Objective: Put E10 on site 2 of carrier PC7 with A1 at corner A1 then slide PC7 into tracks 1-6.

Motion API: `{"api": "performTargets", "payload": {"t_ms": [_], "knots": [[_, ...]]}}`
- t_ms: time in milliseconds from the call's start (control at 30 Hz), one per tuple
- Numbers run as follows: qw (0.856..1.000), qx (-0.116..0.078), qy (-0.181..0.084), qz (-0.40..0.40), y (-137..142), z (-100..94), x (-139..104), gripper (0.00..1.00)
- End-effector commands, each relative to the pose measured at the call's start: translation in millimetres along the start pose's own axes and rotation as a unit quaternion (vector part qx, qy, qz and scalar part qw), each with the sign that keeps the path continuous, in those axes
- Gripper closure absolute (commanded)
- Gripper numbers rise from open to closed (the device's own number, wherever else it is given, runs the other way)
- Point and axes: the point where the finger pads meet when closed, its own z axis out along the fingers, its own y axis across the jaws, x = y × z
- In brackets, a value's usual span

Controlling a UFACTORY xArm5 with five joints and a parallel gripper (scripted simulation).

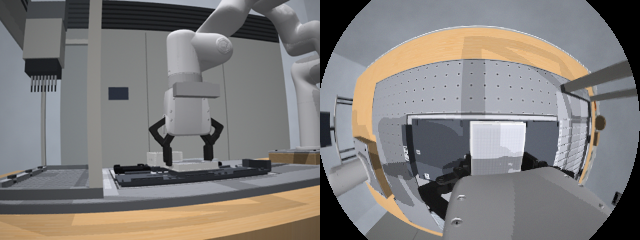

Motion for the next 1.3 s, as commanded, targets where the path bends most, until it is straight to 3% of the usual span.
{"api": "performTargets", "payload": {"t_ms": [0,1067,1100,1267], "knots": [[1.000,-0.002,0.001,0.000,1.5,0.8,0.4,1.00],[1.000,-0.002,0.001,0.000,1.5,9.6,0.5,1.00],[1.000,-0.002,0.001,0.000,1.5,10.3,0.5,0.00],[1.000,-0.002,0.001,0.000,1.5,10.3,0.5,0.00]]}}
